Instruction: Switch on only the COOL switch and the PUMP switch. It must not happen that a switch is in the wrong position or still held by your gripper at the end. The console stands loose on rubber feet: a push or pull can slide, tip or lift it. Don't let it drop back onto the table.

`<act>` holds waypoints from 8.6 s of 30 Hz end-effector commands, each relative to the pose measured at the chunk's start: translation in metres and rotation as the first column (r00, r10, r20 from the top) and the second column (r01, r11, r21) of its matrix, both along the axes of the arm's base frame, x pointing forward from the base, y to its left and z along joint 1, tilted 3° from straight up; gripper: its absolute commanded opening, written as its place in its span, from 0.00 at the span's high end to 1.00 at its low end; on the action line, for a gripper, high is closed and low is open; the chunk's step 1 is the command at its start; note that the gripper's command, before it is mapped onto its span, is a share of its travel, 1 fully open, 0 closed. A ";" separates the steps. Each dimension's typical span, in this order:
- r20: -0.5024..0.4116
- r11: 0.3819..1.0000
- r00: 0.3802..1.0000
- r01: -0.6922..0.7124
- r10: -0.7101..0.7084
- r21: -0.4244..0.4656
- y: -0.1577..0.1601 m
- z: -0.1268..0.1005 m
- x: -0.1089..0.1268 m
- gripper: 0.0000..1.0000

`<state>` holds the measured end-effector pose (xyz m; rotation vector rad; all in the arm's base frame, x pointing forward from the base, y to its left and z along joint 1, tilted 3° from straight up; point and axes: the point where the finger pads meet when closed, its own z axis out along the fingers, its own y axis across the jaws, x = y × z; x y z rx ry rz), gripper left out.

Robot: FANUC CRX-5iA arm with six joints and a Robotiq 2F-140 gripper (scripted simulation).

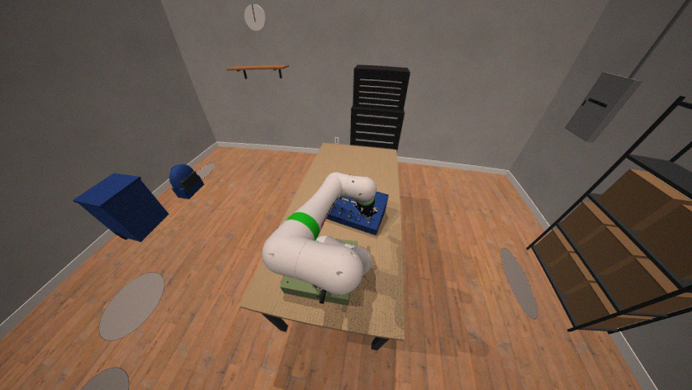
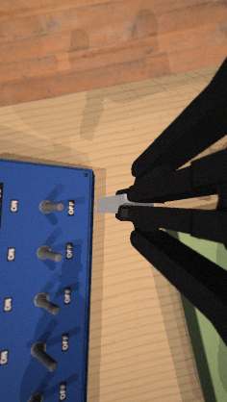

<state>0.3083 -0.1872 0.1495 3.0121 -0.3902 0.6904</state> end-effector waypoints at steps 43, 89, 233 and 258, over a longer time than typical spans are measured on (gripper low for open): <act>0.000 1.000 1.000 0.000 0.000 0.000 -0.007 -0.082 0.039 1.00; 0.000 1.000 1.000 0.000 0.000 0.000 -0.008 -0.092 0.044 1.00; 0.000 1.000 1.000 0.000 0.000 0.000 -0.006 0.003 0.027 1.00; -0.056 1.000 0.998 -0.003 0.004 0.012 0.087 0.003 0.044 1.00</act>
